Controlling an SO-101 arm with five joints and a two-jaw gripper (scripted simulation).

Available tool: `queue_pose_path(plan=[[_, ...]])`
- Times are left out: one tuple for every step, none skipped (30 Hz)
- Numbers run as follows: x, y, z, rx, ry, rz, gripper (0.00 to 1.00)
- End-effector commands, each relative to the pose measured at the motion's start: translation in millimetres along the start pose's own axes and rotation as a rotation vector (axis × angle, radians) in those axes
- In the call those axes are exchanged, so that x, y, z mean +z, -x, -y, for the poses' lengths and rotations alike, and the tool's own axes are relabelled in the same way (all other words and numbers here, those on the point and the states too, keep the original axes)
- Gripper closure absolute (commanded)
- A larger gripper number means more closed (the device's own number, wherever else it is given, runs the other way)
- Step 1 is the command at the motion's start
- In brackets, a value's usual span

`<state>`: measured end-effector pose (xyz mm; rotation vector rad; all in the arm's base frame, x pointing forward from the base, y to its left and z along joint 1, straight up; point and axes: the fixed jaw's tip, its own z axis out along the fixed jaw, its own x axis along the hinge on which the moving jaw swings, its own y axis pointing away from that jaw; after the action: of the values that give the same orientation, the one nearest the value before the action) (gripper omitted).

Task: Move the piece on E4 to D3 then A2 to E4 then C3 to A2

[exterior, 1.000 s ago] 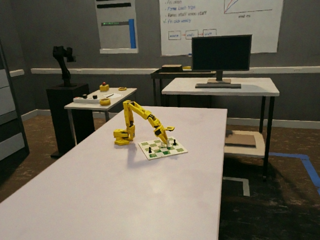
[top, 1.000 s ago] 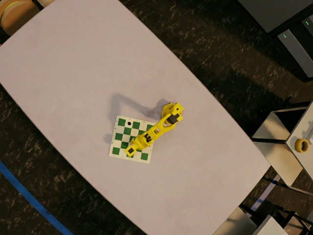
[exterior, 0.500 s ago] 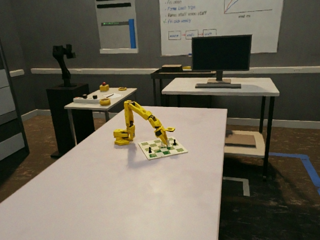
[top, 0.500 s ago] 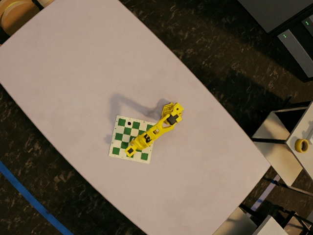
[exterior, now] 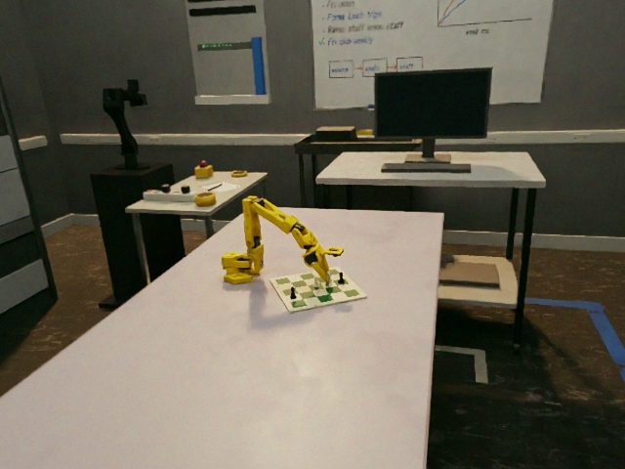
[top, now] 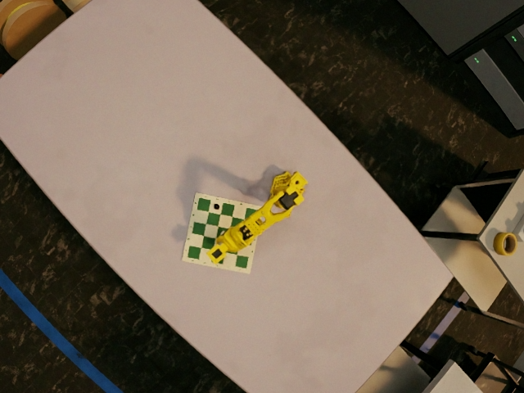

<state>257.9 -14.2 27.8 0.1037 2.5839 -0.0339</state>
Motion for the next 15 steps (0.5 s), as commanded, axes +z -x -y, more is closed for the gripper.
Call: queue_pose_path(plan=[[0.7, 0.6, -2.1, 0.004, 0.005, -0.005, 0.87], [0.7, 0.7, -2.1, 0.004, 0.005, -0.005, 0.87], [0.6, 0.7, -2.1, 0.004, 0.005, -0.005, 0.87], [0.4, 0.8, -2.1, 0.004, 0.005, -0.005, 0.87], [0.2, 1.0, -2.1, 0.004, 0.005, -0.005, 0.87], [0.0, 1.1, -2.1, 0.004, 0.005, -0.005, 0.87], [-0.4, 1.4, -2.1, 0.004, 0.005, -0.005, 0.87], [-0.8, 1.6, -2.1, 0.004, 0.005, -0.005, 0.87], [-1.3, 2.0, -2.1, 0.004, 0.005, -0.005, 0.87], [-1.9, 2.3, -2.1, 0.004, 0.005, -0.005, 0.87], [-2.6, 2.7, -2.1, 0.004, 0.005, -0.005, 0.87], [-3.4, 3.2, -2.1, 0.004, 0.005, -0.005, 0.87], [-4.2, 3.7, -2.1, 0.004, 0.005, -0.005, 0.87], [-5.2, 4.3, -2.1, 0.004, 0.005, -0.005, 0.87], [-5.2, 4.3, -2.1, 0.004, 0.005, -0.005, 0.87]])
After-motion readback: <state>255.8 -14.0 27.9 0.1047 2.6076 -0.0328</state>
